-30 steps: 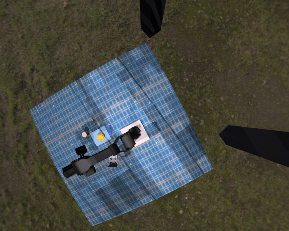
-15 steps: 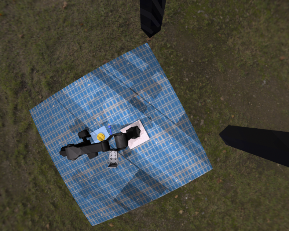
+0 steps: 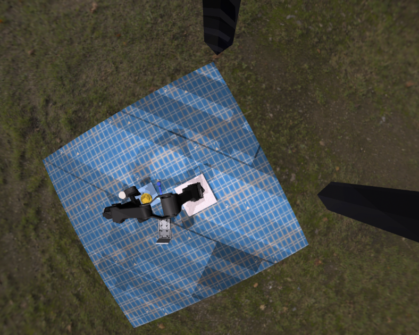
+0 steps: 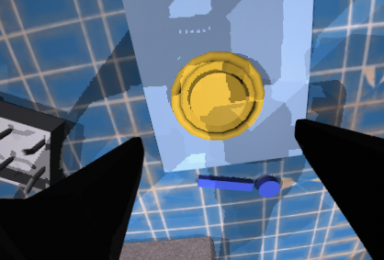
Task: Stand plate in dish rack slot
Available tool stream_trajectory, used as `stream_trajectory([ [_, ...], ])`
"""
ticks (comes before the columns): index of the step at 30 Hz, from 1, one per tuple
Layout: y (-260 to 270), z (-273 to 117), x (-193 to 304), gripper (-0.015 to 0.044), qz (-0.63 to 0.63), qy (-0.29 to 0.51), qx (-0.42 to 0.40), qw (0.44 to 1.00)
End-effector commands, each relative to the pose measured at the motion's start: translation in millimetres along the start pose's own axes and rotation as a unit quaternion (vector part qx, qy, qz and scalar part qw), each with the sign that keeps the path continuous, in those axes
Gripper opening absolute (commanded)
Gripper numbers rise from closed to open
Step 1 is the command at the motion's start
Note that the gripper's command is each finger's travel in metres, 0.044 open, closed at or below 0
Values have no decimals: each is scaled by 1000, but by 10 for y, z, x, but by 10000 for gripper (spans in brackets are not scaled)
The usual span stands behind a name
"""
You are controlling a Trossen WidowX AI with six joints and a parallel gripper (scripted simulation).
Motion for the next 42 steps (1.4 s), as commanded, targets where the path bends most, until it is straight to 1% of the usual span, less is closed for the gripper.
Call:
stream_trajectory([
  [1,-9,40,-2,400,-3,-9,3,1000],
  [38,-43,615,-20,400,-3,-8,3,1000],
  [42,-43,615,-20,375,-3,-8,3,1000],
])
Point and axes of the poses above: the point midway between the two fingers, 35 mm back from their tips, its own z axis out along the fingers, its own y axis across the jaws, x = y × z, the point moved 6 cm from there along -z, back along the fingers, and after that the axes turned 14 degrees about z, right-handed, at the moved point
